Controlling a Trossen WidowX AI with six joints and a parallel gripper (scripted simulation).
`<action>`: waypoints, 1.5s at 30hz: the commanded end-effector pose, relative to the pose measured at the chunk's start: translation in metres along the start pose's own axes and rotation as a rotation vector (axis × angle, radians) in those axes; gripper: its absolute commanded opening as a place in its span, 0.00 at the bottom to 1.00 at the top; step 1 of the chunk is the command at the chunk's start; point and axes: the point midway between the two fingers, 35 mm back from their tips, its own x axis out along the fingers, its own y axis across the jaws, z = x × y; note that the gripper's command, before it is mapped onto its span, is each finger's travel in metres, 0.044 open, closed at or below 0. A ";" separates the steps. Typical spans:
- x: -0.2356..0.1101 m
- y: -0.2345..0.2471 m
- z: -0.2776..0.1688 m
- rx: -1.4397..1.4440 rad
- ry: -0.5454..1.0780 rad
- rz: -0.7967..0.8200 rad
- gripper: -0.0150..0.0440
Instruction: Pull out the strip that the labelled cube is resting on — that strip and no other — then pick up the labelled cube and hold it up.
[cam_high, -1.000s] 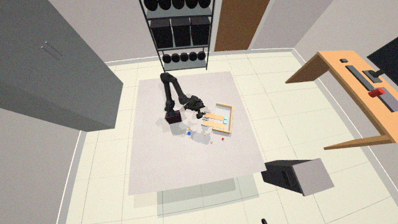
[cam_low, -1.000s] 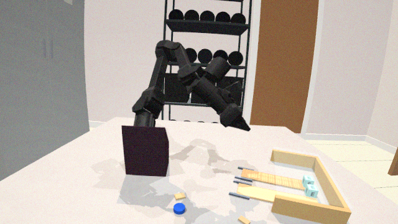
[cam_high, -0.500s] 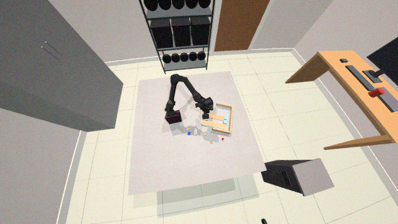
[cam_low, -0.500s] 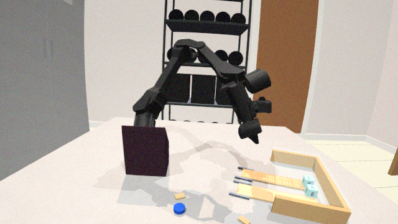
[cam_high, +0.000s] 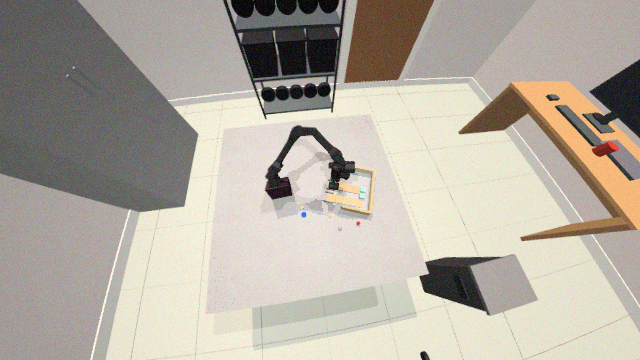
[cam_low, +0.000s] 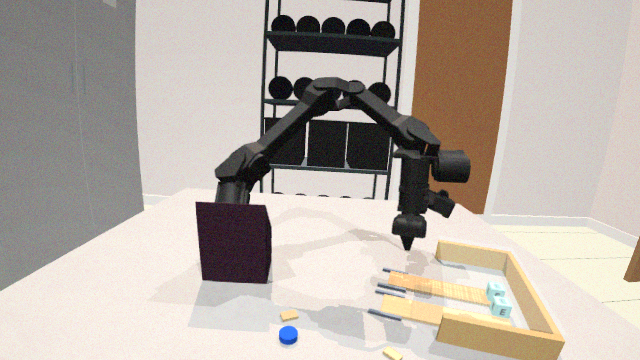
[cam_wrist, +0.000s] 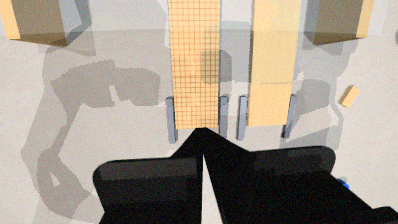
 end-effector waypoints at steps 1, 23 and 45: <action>0.006 0.001 -0.002 0.010 0.054 -0.020 0.25; 0.037 0.001 -0.002 0.010 0.054 -0.020 0.25; 0.073 0.000 -0.004 0.010 0.055 -0.018 0.25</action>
